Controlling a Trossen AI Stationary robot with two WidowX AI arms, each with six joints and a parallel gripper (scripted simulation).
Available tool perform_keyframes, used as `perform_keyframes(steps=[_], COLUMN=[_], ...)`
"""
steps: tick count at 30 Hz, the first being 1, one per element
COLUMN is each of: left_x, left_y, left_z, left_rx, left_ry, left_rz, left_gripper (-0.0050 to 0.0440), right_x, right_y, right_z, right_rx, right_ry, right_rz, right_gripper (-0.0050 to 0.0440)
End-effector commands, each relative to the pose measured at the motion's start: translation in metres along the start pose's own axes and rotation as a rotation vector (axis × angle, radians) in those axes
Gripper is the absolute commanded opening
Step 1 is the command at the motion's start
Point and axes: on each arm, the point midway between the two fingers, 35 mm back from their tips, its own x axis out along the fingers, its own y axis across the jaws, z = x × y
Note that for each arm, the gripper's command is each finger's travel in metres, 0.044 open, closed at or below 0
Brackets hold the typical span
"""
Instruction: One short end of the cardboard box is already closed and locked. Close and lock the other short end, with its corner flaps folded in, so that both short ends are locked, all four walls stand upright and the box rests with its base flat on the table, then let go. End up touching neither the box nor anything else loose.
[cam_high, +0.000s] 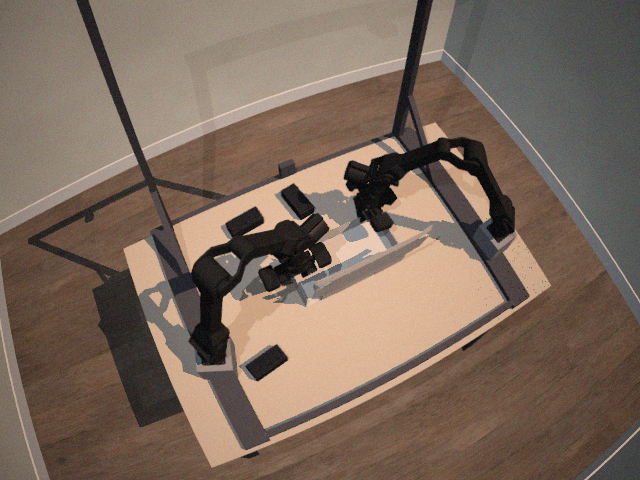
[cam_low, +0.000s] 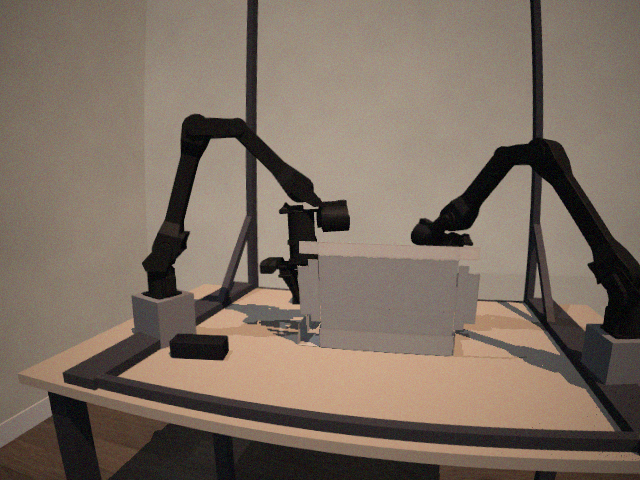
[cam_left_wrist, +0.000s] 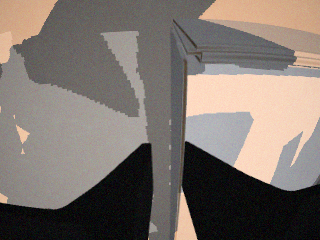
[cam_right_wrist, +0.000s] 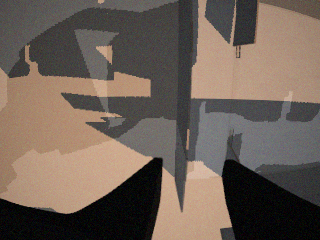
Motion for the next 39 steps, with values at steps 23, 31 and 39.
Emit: perform_keyframes(steps=[23, 31, 39], left_x=[-0.068, -0.062, -0.033], left_y=[0.002, -0.003, -0.039], left_z=[0.001, -0.008, -0.053], left_rx=[-0.004, -0.126, -0.764], left_ry=[0.022, 0.019, 0.060], left_rz=[0.021, -0.006, -0.156], left_gripper=[0.0061, 0.0101, 0.0101], right_x=[-0.006, -0.006, -0.006], right_y=[-0.004, -0.004, -0.004], right_z=[-0.002, -0.002, -0.002], right_rx=[-0.011, -0.011, -0.011], right_ry=[-0.004, -0.004, -0.004], right_rz=[0.037, 0.037, 0.037], right_gripper=[0.0151, 0.0151, 0.0151])
